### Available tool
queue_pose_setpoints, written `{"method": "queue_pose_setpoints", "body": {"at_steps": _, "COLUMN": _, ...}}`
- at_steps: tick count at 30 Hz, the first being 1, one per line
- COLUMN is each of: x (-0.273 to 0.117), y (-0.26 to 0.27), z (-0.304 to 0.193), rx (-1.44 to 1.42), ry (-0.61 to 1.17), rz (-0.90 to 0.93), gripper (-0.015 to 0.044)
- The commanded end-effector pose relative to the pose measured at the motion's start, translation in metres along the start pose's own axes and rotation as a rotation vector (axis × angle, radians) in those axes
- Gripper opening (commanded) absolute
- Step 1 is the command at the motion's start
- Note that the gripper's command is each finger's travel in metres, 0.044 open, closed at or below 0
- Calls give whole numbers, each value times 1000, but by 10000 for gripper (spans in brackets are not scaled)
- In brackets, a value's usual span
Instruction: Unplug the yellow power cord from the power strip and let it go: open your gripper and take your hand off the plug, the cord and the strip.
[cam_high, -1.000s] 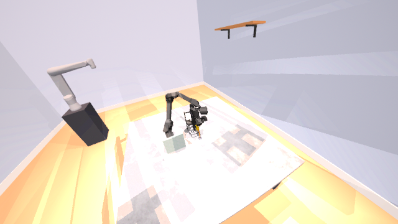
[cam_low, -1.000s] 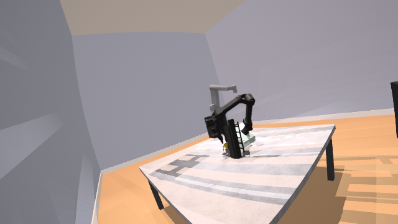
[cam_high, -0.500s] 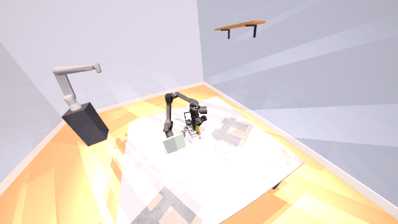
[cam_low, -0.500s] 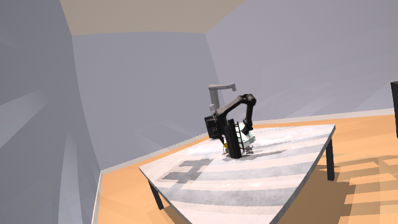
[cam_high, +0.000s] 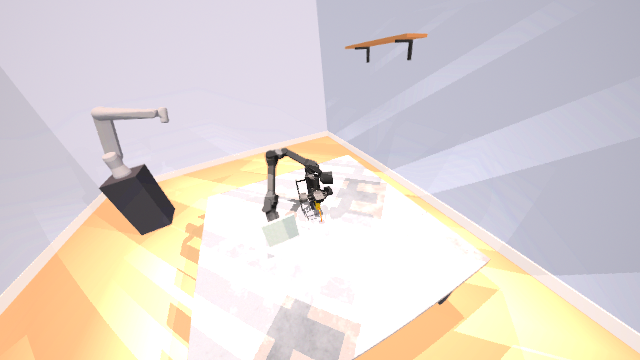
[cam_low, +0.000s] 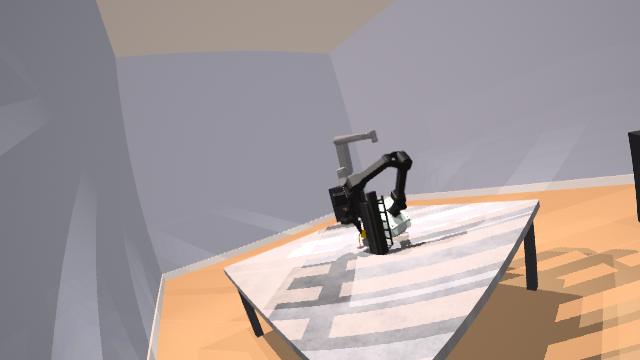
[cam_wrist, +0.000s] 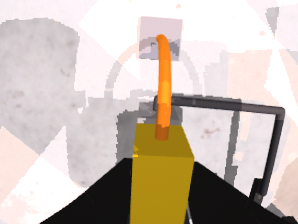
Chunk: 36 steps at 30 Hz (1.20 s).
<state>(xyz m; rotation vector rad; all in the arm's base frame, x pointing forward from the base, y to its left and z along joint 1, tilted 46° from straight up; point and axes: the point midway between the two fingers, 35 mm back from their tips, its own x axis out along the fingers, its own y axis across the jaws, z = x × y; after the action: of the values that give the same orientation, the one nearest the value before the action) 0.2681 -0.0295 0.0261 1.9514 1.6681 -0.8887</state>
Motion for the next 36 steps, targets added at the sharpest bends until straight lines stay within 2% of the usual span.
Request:
{"method": "queue_pose_setpoints", "body": {"at_steps": 1, "x": 0, "y": 1, "z": 0, "rx": -4, "ry": 0, "rz": 2, "gripper": 8}}
{"method": "queue_pose_setpoints", "body": {"at_steps": 35, "x": -4, "y": 1, "z": 50, "rx": 1, "ry": -3, "rz": 3, "gripper": 0}}
{"method": "queue_pose_setpoints", "body": {"at_steps": 36, "x": -3, "y": 0, "z": 44, "rx": 4, "ry": 0, "rz": 2, "gripper": 26}}
